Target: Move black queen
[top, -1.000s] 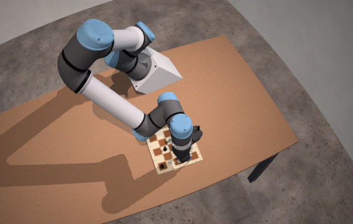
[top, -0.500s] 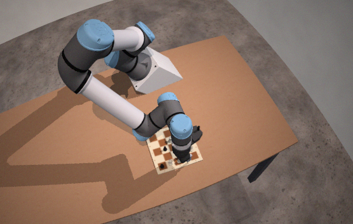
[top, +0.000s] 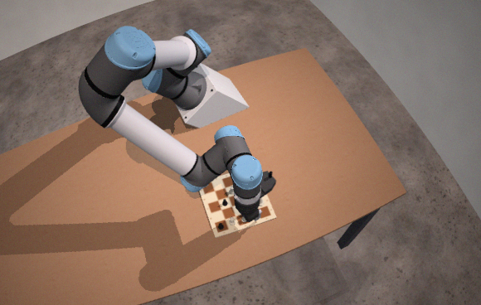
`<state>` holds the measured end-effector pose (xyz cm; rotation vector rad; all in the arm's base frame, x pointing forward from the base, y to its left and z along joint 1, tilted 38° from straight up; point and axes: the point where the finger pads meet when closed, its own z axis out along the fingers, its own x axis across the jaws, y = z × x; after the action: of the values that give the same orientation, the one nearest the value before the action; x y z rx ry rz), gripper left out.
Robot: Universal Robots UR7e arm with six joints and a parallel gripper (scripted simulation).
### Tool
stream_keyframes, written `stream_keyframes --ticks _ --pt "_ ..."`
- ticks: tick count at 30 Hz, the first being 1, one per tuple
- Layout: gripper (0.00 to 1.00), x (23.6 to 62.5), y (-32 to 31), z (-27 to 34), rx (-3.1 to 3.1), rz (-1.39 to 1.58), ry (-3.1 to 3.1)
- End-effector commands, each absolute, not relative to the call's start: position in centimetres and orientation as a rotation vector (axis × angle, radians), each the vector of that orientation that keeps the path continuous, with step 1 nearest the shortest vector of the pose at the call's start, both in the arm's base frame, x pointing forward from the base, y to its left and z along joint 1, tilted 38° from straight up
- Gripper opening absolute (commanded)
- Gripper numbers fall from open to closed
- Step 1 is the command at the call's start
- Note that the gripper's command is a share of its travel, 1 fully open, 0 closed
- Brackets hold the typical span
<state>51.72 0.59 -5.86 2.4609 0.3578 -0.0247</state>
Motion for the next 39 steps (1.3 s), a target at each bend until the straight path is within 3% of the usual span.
stream_keyframes --ticks 1,2,3,39 --pt "0.79 51.75 0.63 -5.81 2.461 -0.023 0.358" --pt "0.79 51.75 0.63 -5.81 2.461 -0.023 0.358" --pt "0.00 51.75 0.63 -5.81 2.461 -0.023 0.358" --pt "0.00 51.74 0.69 -5.73 2.461 -0.023 0.358"
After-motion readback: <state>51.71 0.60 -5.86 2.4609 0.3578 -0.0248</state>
